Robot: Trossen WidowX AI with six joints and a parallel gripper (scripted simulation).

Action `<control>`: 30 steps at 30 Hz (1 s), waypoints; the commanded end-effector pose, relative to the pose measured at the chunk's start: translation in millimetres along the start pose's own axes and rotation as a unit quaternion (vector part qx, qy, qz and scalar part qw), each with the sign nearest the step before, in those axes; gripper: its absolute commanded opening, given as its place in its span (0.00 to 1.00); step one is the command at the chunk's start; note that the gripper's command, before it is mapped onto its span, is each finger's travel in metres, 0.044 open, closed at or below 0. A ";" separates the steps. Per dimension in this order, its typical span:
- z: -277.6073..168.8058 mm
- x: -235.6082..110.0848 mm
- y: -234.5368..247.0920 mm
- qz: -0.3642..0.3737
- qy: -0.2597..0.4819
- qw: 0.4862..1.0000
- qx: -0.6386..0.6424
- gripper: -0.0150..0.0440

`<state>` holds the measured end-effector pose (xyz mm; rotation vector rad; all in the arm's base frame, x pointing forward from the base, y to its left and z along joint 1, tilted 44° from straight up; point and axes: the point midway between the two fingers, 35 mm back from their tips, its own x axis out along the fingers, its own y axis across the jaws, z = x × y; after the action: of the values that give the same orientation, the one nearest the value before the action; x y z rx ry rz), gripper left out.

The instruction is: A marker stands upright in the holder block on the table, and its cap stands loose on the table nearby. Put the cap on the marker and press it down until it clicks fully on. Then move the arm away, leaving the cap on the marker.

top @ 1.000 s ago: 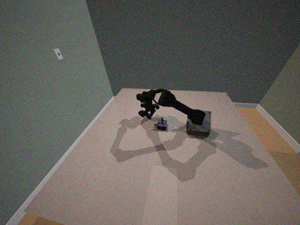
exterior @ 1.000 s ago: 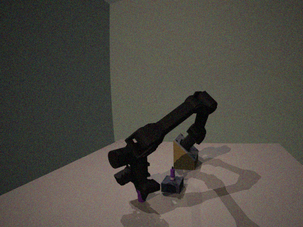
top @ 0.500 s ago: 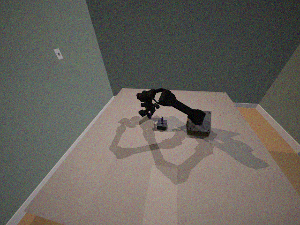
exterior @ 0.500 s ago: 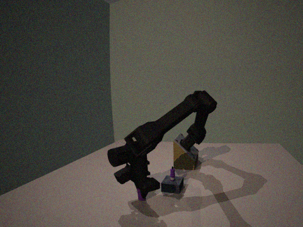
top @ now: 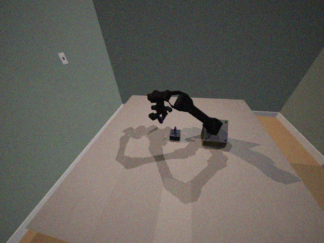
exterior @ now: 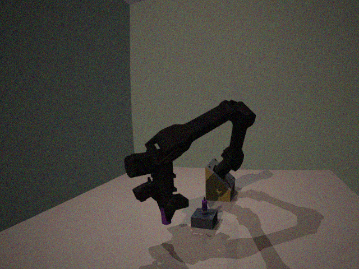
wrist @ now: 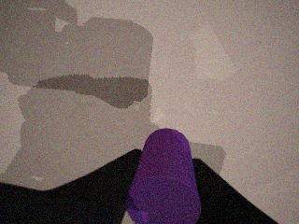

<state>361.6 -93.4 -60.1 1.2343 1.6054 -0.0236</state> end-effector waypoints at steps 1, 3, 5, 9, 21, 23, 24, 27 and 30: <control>-2.4 -3.9 0.1 -0.004 0.001 1.000 -0.003 0.25; -6.9 -7.2 0.1 -0.004 0.001 1.000 -0.003 0.25; -12.0 -10.8 0.0 -0.004 0.001 1.000 -0.003 0.25; -22.3 -17.6 -0.3 -0.004 0.001 1.000 -0.002 0.25; -54.2 -35.5 -2.4 -0.005 0.002 1.000 -0.002 0.25; -59.7 -38.1 -2.9 -0.005 0.002 1.000 -0.001 0.25; -62.4 -39.4 -3.2 -0.005 0.002 1.000 -0.001 0.25; -70.7 -43.0 -4.1 -0.005 0.002 1.000 -0.001 0.25; -79.1 -46.3 -5.1 -0.005 0.002 1.000 -0.001 0.25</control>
<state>305.4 -85.2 1.6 1.2303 1.6077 -0.0248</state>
